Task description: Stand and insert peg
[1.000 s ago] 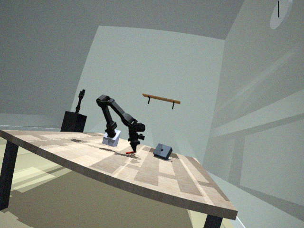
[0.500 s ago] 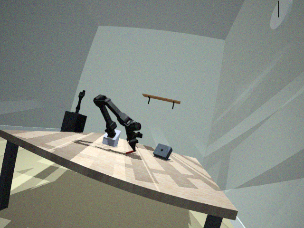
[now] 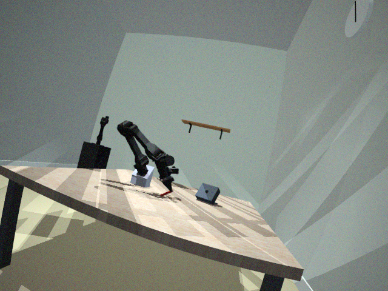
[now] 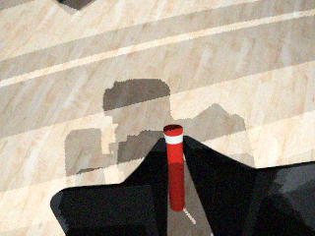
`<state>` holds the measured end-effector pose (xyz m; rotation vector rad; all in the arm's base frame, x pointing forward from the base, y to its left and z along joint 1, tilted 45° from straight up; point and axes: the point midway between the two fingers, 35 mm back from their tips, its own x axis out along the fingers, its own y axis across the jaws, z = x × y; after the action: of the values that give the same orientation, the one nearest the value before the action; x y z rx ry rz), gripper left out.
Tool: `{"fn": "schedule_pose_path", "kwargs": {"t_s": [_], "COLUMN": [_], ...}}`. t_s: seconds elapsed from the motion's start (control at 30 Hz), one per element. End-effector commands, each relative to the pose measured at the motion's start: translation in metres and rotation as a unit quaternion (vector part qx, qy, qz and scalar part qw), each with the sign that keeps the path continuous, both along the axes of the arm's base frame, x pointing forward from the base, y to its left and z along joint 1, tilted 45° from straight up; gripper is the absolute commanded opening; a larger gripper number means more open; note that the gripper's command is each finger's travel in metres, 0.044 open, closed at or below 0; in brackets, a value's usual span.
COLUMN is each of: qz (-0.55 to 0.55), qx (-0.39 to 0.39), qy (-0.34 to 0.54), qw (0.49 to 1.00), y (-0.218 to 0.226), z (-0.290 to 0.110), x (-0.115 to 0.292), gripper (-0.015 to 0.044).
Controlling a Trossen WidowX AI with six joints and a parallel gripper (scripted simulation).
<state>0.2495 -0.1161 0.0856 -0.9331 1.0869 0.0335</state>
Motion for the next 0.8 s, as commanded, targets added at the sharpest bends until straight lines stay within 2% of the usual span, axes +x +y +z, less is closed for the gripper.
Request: {"fn": "schedule_pose_path", "kwargs": {"t_s": [0.0,0.77], "qz": [0.012,0.076], "qx": [0.007,0.05], "qy": [-0.01,-0.072], "qw": [1.0,0.993], "y": [0.0,-0.001], "z": [0.001,0.01], "x": [-0.002,-0.015], "gripper": [0.0049,0.0049]}}
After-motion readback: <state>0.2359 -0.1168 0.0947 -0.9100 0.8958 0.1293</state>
